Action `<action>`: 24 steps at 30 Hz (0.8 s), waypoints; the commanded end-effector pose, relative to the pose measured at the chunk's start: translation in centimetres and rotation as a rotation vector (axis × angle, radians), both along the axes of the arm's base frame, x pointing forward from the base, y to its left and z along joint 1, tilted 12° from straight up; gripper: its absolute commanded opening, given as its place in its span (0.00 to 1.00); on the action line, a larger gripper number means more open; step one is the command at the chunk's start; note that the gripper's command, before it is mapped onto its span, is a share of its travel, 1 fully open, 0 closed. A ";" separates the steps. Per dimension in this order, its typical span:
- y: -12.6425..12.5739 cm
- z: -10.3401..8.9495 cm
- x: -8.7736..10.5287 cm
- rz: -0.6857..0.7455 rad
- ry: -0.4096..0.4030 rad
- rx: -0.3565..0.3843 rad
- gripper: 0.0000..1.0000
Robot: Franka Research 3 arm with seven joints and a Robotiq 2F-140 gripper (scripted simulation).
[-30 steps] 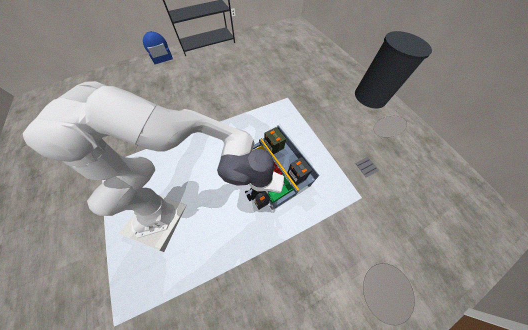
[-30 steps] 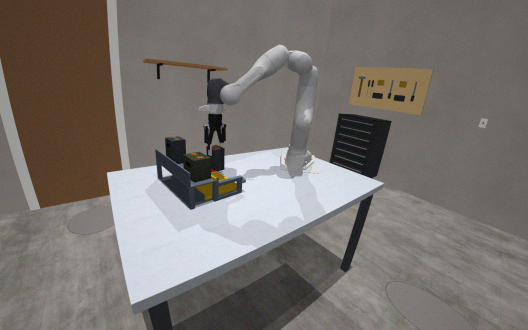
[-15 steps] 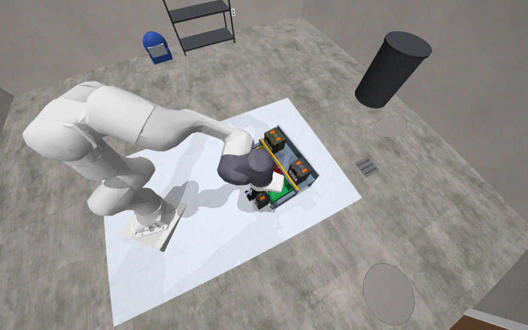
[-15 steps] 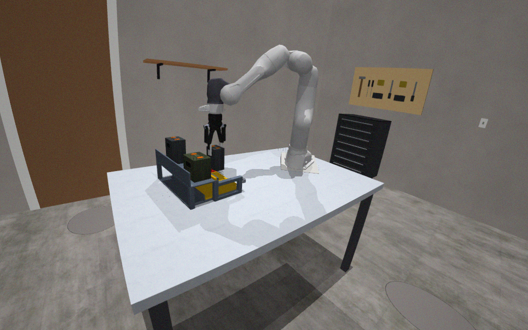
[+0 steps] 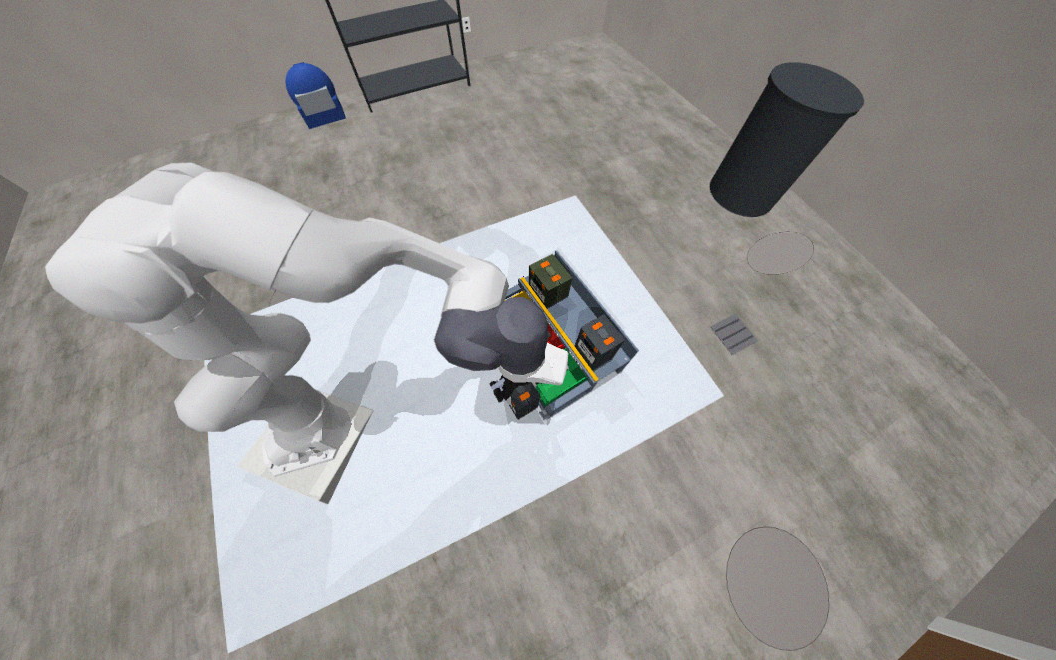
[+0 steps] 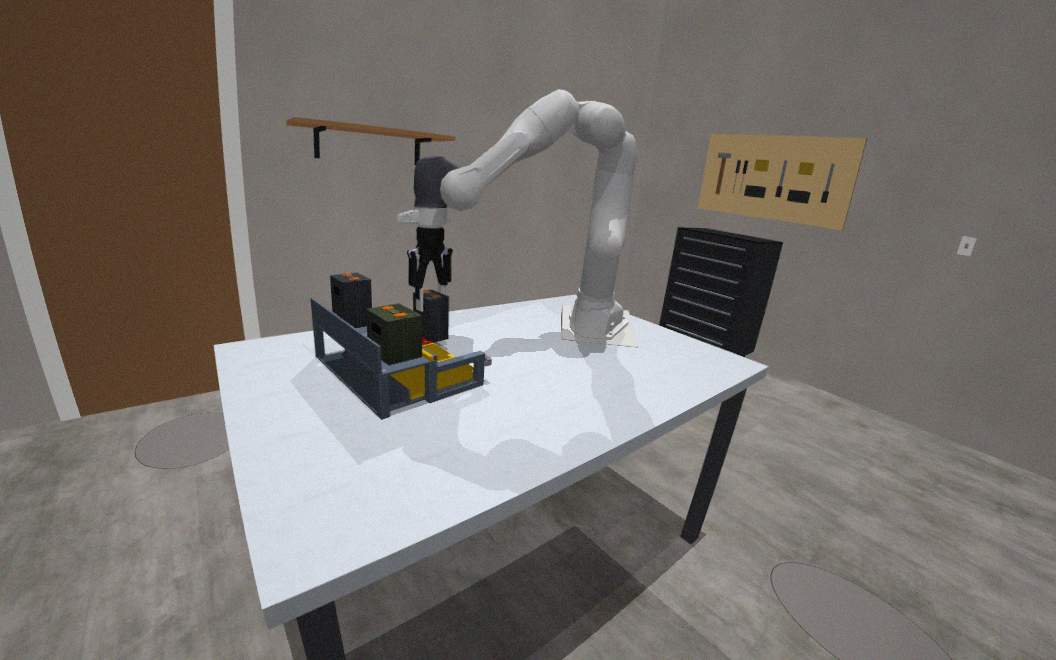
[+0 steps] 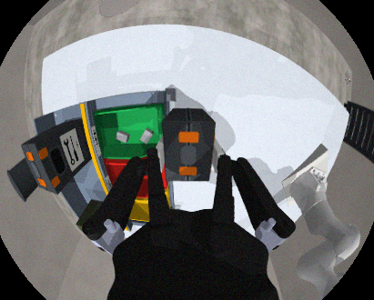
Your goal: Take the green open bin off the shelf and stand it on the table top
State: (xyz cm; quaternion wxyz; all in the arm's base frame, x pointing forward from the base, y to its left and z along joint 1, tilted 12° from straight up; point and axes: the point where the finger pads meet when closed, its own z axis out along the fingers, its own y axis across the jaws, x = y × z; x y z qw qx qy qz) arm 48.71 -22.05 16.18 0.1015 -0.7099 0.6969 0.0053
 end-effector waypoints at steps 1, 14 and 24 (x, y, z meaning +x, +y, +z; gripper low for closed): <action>-0.6 0.8 0.4 -0.001 -0.015 -0.017 0.00; -0.6 0.8 0.4 -0.001 -0.015 -0.017 0.00; -0.6 0.8 0.4 -0.001 -0.015 -0.017 0.00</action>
